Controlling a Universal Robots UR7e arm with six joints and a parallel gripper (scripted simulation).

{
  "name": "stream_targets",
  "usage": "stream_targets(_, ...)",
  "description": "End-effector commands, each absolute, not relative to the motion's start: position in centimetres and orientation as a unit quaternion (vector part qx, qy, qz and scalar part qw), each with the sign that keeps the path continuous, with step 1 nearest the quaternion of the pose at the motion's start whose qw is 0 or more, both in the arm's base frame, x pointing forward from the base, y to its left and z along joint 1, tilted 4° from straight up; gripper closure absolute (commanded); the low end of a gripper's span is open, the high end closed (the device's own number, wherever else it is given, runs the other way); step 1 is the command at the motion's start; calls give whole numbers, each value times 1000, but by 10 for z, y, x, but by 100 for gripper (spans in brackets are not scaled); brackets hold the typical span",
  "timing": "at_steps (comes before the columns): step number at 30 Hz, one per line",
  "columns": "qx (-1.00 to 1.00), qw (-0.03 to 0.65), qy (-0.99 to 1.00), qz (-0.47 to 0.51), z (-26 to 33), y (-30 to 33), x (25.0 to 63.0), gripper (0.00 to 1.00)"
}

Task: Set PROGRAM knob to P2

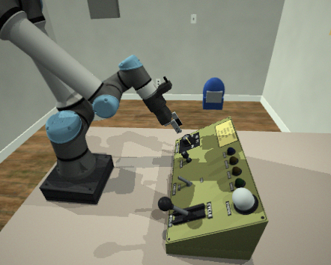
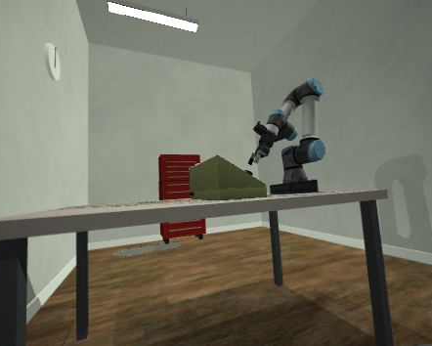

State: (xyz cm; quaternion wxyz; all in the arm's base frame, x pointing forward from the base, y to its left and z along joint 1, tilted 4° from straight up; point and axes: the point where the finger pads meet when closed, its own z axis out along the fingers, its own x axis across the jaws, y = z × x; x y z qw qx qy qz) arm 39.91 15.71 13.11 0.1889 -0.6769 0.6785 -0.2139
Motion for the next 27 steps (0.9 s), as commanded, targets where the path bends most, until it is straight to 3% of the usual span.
stream_targets(1, -677, 189, 678, -214, 116, 157, 409, 0)
stream_targets(27, -677, 189, 678, -214, 75, 155, 436, 0)
